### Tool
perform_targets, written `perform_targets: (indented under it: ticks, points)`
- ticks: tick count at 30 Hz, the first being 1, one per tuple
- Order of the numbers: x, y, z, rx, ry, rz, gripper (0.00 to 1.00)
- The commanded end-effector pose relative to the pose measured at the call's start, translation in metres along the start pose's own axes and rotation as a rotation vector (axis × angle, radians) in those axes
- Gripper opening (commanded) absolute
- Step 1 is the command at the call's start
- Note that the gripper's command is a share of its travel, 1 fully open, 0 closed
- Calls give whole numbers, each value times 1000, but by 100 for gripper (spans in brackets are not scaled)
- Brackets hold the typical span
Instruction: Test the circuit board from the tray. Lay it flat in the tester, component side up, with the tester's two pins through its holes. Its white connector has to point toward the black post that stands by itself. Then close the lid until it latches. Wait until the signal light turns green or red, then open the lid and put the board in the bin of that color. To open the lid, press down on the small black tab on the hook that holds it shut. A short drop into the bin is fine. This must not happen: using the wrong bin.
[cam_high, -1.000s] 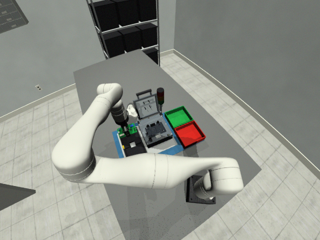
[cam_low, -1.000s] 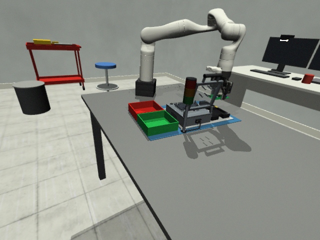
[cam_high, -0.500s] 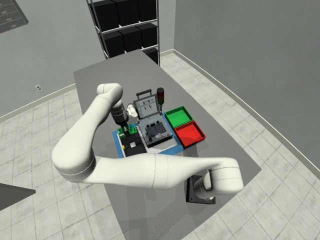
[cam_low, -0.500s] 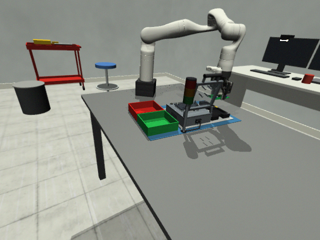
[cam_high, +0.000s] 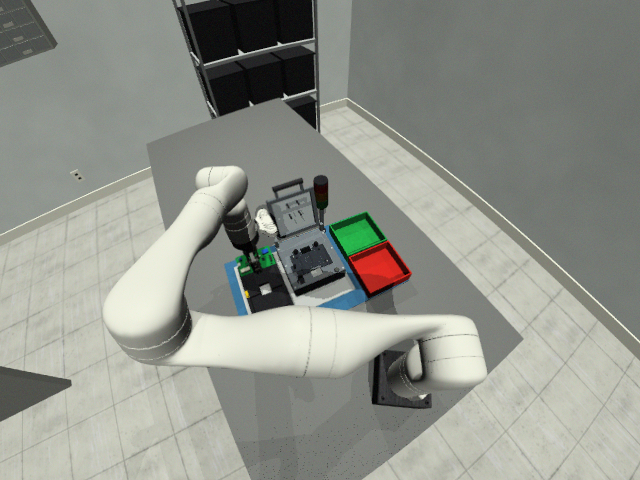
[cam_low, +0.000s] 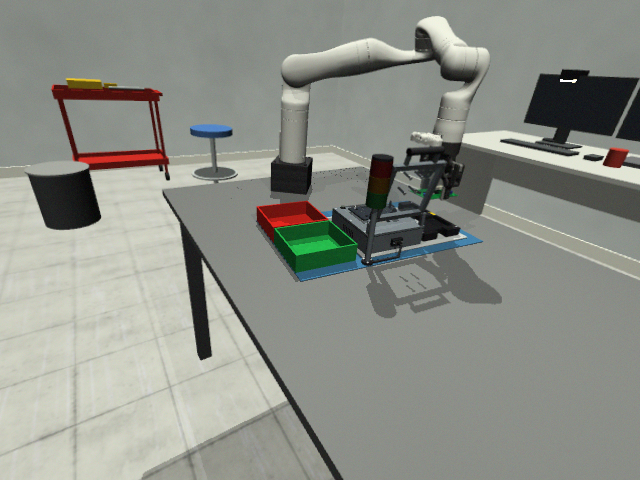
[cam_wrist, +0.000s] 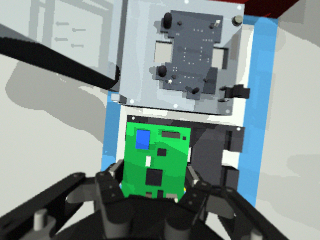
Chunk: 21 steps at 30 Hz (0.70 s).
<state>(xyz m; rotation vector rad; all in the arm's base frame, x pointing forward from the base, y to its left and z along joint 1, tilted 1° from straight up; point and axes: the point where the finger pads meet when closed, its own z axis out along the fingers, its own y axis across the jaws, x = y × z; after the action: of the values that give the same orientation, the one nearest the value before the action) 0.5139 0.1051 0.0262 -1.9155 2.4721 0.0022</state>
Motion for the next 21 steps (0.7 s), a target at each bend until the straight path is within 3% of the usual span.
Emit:
perform_targets:
  ticks: [1,9,21]
  points:
    - [6,1,-2,1,-2,5,77]
    - [26,6,-3,1,-2,5,77]
    - [92,23,-8,1,-2,5,77]
